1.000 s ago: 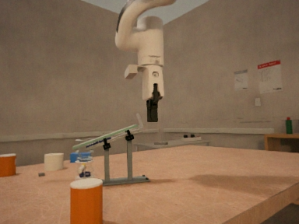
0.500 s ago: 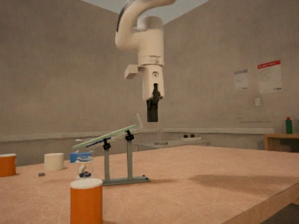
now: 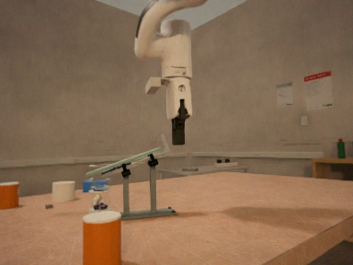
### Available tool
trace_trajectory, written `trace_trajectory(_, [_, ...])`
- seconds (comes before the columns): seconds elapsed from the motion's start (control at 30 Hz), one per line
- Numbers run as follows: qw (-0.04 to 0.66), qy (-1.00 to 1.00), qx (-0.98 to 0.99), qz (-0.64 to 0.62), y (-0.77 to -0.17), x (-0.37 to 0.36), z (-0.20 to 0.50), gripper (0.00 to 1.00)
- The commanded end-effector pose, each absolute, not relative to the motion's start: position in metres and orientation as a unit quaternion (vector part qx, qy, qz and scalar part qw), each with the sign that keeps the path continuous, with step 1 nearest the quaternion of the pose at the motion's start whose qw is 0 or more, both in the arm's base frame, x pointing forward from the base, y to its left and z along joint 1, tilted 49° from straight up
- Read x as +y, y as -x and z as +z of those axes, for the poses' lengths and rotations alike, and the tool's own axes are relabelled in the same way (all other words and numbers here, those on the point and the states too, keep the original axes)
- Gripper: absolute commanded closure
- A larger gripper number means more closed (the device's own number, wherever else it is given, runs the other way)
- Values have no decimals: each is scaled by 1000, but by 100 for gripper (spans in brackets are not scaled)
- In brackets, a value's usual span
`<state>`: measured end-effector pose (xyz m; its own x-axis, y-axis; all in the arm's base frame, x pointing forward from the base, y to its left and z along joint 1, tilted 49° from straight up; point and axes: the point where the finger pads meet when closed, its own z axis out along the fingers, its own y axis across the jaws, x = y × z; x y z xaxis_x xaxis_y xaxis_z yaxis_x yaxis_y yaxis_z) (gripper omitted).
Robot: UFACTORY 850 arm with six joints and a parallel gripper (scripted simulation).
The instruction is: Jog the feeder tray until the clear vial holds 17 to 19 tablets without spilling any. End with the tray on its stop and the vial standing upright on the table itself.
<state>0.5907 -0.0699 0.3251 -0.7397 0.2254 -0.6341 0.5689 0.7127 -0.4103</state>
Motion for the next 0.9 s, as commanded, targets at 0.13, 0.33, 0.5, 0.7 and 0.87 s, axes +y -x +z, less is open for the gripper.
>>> trace_trajectory(0.13, [282,-225,881,-305,-577,-69,307,100])
trace_trajectory(0.33, [282,-225,881,-305,-576,-69,306,100])
trace_trajectory(0.5, [282,-225,881,-305,-594,-70,330,100])
trace_trajectory(0.7, [282,-225,881,-305,-594,-70,330,100])
trace_trajectory(0.87, [282,-225,881,-305,-594,-70,330,100])
